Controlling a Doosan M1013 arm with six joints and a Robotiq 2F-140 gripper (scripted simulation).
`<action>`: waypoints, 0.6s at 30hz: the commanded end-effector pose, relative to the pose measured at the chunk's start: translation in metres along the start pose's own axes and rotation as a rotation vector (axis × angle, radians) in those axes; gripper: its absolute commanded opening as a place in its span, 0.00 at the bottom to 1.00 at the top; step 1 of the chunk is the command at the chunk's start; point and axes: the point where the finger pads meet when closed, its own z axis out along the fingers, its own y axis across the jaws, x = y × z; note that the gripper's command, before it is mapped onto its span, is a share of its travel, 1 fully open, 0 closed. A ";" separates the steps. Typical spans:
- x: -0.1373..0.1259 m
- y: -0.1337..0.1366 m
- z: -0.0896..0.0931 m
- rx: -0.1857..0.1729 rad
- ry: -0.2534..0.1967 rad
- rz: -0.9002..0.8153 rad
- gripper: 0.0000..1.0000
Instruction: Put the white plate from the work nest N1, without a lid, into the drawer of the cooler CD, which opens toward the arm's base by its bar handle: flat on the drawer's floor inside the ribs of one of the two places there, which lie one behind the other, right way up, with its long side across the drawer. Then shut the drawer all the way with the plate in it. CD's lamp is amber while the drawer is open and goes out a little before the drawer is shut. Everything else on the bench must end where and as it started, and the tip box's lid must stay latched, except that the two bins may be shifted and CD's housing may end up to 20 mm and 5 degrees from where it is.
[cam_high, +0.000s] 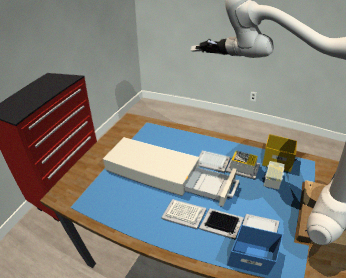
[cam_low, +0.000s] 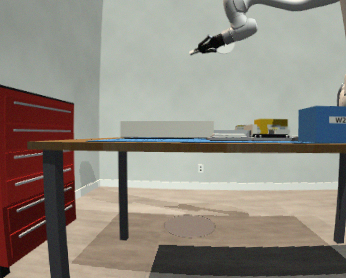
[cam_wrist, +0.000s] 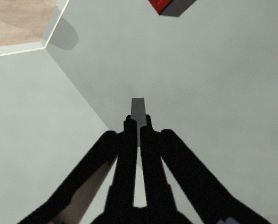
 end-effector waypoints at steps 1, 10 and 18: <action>0.011 0.008 -0.002 -0.023 0.024 -0.085 0.00; 0.041 0.026 -0.007 -0.072 0.076 -0.274 0.00; 0.076 0.043 -0.016 -0.140 0.137 -0.507 0.00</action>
